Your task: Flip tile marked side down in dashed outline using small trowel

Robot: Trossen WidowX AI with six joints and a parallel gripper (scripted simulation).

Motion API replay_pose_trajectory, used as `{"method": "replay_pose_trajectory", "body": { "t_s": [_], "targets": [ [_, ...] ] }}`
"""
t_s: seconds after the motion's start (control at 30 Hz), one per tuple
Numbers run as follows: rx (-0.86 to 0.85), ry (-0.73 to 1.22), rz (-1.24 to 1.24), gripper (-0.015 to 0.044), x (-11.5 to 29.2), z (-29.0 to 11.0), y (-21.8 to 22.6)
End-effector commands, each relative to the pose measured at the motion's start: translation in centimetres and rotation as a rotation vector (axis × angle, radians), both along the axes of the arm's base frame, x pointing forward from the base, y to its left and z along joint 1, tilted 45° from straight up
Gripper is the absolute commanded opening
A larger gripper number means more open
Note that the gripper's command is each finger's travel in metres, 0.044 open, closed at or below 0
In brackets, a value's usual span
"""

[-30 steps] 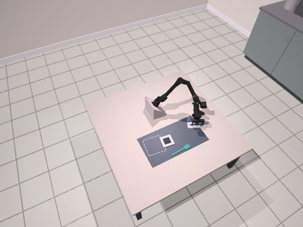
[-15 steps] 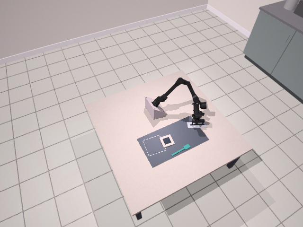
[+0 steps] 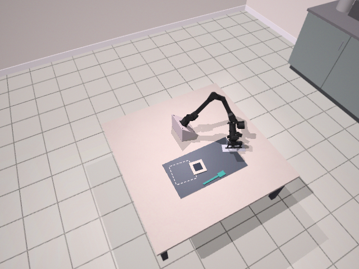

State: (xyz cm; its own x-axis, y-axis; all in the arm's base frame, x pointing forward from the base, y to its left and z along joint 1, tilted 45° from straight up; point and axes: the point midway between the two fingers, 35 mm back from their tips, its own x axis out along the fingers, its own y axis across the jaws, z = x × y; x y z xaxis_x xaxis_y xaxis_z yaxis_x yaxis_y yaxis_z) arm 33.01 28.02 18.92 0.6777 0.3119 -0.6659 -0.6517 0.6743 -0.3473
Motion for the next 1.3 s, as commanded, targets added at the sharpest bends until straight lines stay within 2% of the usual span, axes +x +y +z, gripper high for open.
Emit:
{"method": "replay_pose_trajectory", "body": {
  "t_s": [0.0, 0.17, 0.4, 0.9, 1.27],
  "targets": [
    [-0.005, 0.001, -0.002, 0.0, 0.3, 1.3, -1.5],
    [-0.004, -0.002, -0.002, 0.0, 0.4, 4.0, -4.1],
    [-0.004, -0.002, -0.001, 0.0, 0.5, 4.1, -4.2],
    [0.033, -0.033, 0.067, 0.0, 6.0, -3.1, -8.0],
    [0.077, -0.1, 0.126, 0.0, 8.3, -7.9, -12.2]
  ]
}}
